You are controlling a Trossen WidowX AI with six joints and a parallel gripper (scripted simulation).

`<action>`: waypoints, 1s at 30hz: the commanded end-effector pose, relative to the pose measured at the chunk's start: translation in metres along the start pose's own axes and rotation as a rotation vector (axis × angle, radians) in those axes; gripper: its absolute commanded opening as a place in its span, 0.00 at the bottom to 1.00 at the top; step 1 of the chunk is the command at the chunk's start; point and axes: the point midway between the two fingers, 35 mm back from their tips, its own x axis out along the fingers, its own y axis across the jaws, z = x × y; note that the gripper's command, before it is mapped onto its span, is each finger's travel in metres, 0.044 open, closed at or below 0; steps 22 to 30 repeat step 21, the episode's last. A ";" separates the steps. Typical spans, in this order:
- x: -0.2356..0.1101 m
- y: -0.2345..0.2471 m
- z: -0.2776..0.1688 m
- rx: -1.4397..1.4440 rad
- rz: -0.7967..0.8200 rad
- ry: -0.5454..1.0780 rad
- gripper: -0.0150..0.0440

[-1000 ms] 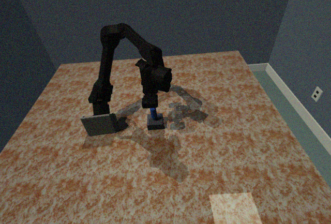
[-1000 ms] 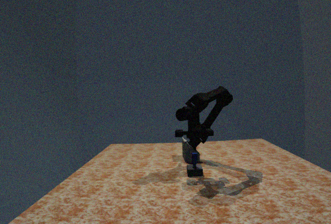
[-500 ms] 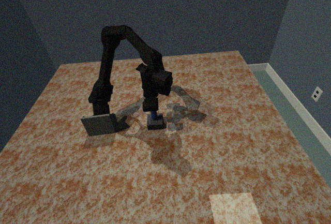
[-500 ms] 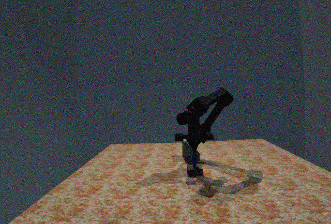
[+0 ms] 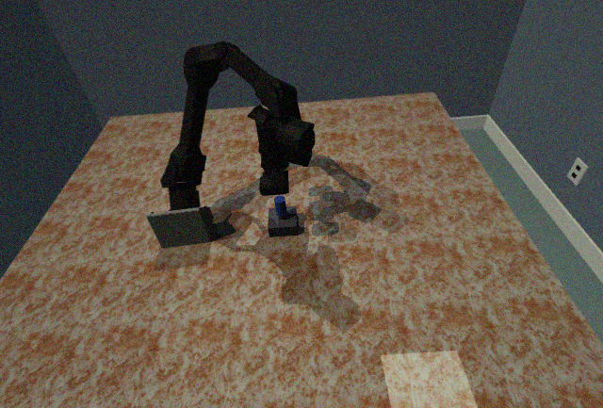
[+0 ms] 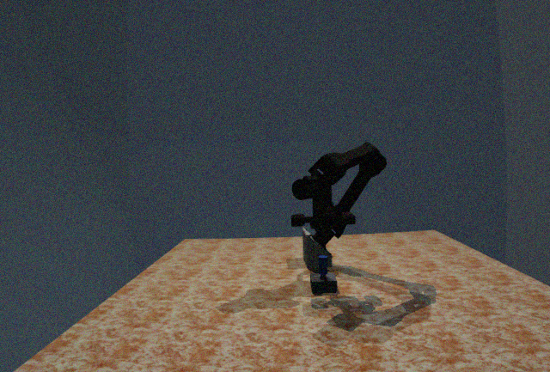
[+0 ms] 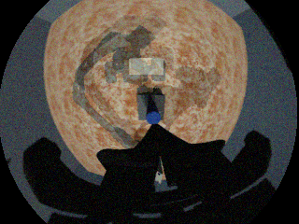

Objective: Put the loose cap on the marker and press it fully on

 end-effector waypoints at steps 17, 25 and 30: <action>-0.062 -0.003 -0.002 0.002 -0.008 -0.014 0.74; -0.062 -0.003 -0.002 0.002 -0.008 -0.014 0.92; -0.062 -0.003 -0.002 0.002 -0.008 -0.014 0.92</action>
